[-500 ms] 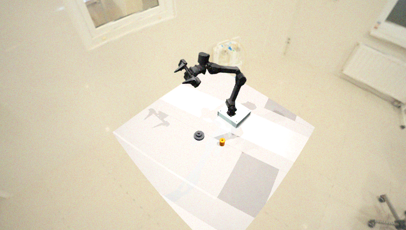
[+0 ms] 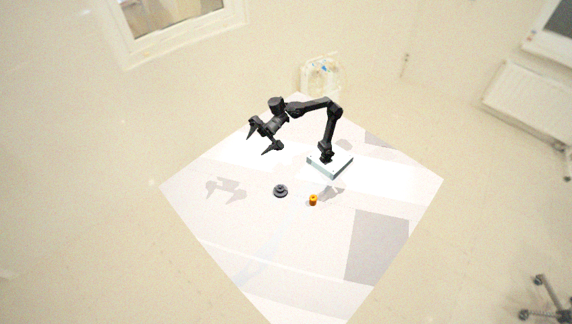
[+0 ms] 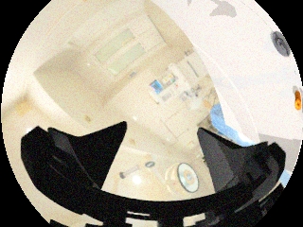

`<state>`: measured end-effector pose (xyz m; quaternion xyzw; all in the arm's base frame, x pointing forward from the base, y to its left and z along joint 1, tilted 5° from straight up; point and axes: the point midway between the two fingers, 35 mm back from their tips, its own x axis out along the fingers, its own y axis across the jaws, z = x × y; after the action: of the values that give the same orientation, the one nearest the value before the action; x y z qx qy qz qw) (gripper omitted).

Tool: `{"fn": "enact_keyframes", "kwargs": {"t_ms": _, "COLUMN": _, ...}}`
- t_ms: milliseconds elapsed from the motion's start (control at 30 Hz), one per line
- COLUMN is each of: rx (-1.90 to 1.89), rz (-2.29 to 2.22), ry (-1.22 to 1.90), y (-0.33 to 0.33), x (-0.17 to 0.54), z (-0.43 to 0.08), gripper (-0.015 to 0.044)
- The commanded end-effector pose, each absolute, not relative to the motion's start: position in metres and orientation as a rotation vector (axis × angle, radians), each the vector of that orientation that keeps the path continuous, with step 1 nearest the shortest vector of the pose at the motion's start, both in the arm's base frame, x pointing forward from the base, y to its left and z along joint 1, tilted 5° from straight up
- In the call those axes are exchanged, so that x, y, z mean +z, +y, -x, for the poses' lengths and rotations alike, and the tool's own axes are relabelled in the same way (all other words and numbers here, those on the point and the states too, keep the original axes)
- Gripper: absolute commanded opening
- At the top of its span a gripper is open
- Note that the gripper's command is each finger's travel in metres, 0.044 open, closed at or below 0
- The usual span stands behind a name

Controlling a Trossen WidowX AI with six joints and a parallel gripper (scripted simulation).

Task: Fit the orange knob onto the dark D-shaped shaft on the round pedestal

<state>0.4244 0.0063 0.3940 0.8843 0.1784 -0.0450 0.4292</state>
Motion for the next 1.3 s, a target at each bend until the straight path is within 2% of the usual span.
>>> {"fn": "enact_keyframes", "kwargs": {"t_ms": 0, "rx": -0.228, "rz": -1.915, "ry": 0.633, "y": 0.048, "x": 0.33, "z": -0.427, "gripper": 0.044}}
{"fn": "enact_keyframes", "kwargs": {"t_ms": 367, "rx": -0.256, "rz": -1.166, "ry": 1.062, "y": 0.129, "x": 0.209, "z": -0.383, "gripper": 0.044}}
{"fn": "enact_keyframes", "kwargs": {"t_ms": 633, "rx": -0.111, "rz": -0.501, "ry": 1.365, "y": 0.167, "x": 0.136, "z": -0.316, "gripper": 0.044}}
{"fn": "enact_keyframes", "kwargs": {"t_ms": 867, "rx": 0.115, "rz": 0.123, "ry": 1.585, "y": 0.176, "x": 0.093, "z": -0.247, "gripper": 0.044}}
{"fn": "enact_keyframes", "kwargs": {"t_ms": 1267, "rx": 0.144, "rz": 0.193, "ry": 1.607, "y": 0.173, "x": 0.09, "z": -0.236, "gripper": 0.044}}
